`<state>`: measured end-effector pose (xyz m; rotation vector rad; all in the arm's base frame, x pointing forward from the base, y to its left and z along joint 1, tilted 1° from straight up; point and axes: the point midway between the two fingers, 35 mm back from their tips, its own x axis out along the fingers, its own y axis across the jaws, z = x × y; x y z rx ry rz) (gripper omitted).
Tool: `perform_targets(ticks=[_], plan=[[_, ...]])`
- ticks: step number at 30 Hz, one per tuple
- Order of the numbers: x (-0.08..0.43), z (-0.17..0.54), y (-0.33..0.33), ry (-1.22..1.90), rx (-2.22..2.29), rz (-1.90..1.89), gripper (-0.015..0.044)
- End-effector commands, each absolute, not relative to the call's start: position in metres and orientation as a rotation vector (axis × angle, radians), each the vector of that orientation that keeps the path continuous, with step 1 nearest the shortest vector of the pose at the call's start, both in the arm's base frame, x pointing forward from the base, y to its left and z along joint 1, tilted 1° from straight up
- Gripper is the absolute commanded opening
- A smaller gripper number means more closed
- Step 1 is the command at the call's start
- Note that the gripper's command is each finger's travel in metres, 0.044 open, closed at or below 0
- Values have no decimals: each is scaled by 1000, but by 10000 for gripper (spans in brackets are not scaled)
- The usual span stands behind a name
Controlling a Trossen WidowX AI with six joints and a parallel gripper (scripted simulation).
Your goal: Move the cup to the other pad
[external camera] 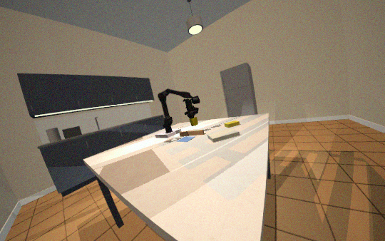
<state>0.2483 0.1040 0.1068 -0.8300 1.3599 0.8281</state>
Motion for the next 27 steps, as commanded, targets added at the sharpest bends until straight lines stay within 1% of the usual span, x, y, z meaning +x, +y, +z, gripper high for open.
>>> perform_targets(ticks=[1, 27], plan=[[247, 100, 104, 1370, -830, 826, 0], [248, 64, 107, 1370, -829, 826, 0]])
